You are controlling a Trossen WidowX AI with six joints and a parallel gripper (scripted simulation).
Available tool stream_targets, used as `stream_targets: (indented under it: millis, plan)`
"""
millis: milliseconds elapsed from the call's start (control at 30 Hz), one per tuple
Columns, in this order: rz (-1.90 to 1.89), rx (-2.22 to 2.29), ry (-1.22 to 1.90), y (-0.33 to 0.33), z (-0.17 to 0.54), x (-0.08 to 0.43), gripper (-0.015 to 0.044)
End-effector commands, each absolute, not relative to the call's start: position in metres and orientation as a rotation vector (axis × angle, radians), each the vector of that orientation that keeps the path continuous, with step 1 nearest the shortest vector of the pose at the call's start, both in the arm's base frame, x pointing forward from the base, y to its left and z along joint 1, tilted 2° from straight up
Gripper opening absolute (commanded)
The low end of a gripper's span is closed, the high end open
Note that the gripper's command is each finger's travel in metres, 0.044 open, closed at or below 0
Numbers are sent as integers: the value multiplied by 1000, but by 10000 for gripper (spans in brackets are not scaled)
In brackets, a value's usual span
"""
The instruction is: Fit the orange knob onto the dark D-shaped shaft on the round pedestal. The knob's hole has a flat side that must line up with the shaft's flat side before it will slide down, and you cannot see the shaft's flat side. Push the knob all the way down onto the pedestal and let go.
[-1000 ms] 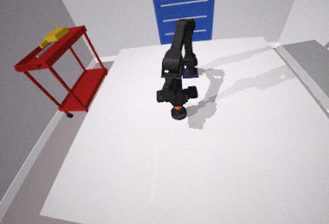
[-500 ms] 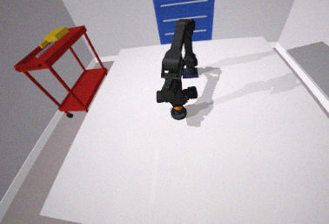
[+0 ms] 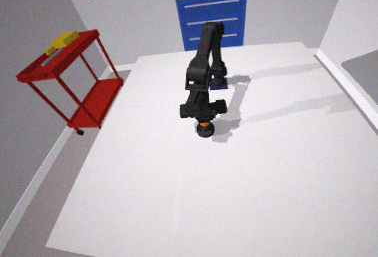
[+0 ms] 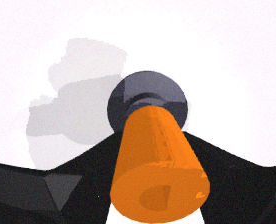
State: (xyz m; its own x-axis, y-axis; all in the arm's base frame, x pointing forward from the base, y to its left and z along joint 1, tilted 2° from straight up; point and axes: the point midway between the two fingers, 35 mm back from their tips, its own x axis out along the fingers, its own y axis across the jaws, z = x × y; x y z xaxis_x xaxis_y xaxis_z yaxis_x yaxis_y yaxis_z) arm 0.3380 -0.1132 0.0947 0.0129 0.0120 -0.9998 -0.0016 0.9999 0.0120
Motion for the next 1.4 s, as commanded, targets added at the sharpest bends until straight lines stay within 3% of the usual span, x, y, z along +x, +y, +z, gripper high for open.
stream_targets:
  millis: [0,1267,1367]
  plan:
    - [9,7,1555,-113,94,339,0]
    - [-26,36,1557,-113,80,338,0]
    - [-26,36,1557,-113,80,338,79]
